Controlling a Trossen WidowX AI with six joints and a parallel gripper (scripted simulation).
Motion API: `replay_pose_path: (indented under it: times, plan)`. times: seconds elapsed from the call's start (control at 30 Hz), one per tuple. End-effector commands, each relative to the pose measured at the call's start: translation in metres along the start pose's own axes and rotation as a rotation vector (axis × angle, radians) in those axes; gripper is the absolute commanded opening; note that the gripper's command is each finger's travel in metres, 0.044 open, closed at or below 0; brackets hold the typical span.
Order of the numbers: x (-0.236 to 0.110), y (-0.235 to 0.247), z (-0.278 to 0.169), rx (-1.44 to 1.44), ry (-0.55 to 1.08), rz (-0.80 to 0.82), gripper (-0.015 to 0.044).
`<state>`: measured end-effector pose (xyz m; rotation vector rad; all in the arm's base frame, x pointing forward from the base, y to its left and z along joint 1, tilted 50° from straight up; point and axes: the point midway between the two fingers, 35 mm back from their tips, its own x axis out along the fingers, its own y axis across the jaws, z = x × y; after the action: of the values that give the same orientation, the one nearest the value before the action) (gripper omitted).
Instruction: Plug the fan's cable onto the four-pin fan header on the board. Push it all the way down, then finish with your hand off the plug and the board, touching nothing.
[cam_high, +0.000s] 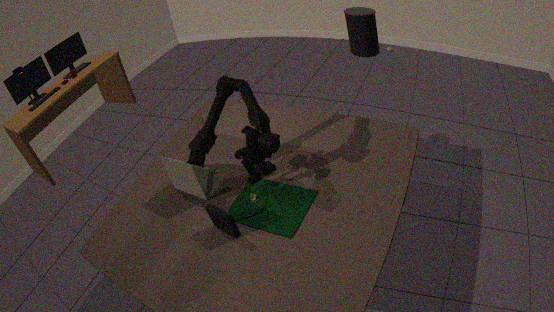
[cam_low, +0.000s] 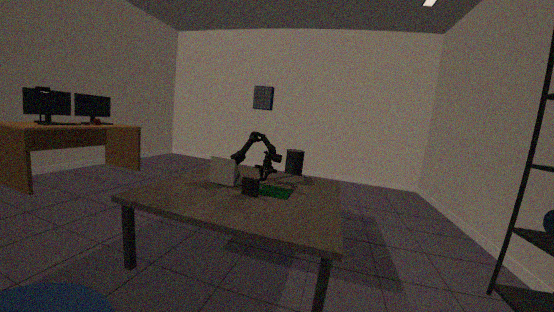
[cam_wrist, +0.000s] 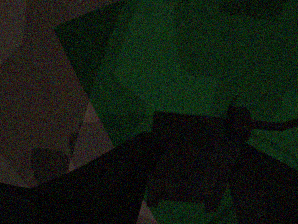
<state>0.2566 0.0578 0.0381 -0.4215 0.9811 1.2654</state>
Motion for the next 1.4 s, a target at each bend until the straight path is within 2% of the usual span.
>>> replay_pose_path:
  times: [0.0,0.27,1.37]
  plan:
    - [-0.013,0.000,-0.003,-0.003,0.002,-0.007,0.0000]
    - [-0.021,-0.002,-0.004,0.049,-0.005,-0.005,0.0000]
    - [-0.025,-0.062,0.001,1.185,-0.107,0.073,0.0000]
